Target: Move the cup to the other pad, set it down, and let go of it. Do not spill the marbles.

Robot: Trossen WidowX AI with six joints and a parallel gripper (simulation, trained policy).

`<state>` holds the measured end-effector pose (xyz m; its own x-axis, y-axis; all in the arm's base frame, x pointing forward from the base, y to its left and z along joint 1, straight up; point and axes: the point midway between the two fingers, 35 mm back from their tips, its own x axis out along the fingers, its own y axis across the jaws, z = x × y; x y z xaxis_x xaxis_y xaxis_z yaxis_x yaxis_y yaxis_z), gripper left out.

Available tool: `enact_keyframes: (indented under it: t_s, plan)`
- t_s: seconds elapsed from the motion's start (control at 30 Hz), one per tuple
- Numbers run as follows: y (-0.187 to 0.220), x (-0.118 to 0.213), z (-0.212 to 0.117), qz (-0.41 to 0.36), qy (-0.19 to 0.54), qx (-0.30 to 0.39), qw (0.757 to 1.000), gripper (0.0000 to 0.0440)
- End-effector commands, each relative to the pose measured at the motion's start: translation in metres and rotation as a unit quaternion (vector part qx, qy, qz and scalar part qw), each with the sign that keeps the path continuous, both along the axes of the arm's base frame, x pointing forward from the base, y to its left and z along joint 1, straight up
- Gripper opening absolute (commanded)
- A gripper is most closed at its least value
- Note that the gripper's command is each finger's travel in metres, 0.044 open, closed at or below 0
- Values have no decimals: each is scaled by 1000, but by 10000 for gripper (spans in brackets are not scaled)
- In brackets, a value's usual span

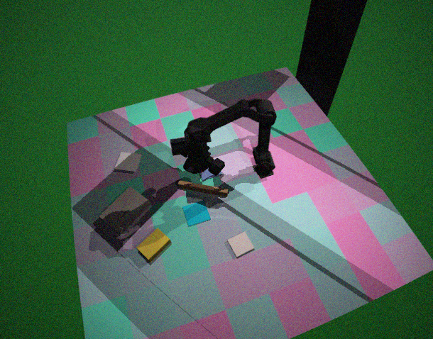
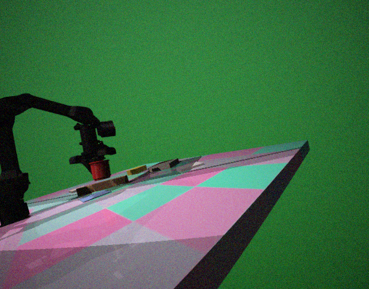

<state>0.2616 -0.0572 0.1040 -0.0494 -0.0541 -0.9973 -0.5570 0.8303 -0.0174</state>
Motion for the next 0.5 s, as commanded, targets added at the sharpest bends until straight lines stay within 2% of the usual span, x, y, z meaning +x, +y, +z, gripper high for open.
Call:
enact_keyframes:
  t_s: [0.0, 0.47]
  plan:
    - [5, 6, 9, 10, -13, 1, 1000, 0]
    - [41, 36, 24, 48, -59, -2, 997, 0]
